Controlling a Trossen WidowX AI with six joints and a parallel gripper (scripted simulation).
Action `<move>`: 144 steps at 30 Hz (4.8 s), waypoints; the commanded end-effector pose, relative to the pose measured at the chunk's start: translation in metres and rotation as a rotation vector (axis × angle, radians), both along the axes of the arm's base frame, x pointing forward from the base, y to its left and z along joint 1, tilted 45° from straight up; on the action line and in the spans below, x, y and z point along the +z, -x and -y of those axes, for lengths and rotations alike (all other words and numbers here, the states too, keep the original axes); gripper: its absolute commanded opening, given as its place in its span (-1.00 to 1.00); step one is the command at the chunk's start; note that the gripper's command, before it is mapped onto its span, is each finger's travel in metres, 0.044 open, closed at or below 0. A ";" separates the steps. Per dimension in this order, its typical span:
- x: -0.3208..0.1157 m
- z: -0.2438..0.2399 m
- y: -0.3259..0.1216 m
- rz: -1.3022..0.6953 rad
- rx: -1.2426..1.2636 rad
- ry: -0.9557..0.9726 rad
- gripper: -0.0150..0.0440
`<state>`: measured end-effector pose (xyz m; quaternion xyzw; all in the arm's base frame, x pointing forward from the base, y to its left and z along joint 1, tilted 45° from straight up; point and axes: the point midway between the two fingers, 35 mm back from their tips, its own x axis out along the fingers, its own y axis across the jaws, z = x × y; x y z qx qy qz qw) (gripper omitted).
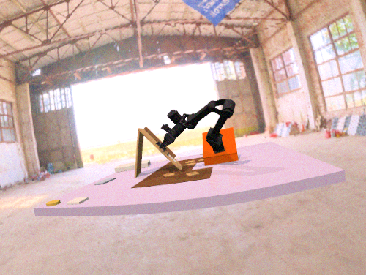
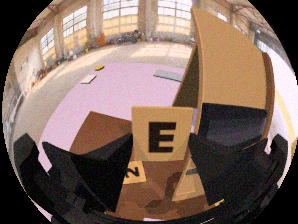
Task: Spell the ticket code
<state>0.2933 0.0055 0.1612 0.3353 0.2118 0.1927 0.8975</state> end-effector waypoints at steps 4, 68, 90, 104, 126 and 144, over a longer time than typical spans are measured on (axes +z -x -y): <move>-0.003 0.002 -0.001 0.001 0.004 0.002 -0.49; -0.024 0.023 -0.007 0.001 0.004 0.003 -0.49; -0.030 0.031 -0.009 0.001 0.004 0.003 -0.49; -0.034 0.035 -0.010 0.001 0.004 0.003 -0.49; -0.040 0.041 -0.012 0.001 0.004 0.004 -0.49; -0.045 0.046 -0.013 0.001 0.004 0.004 -0.49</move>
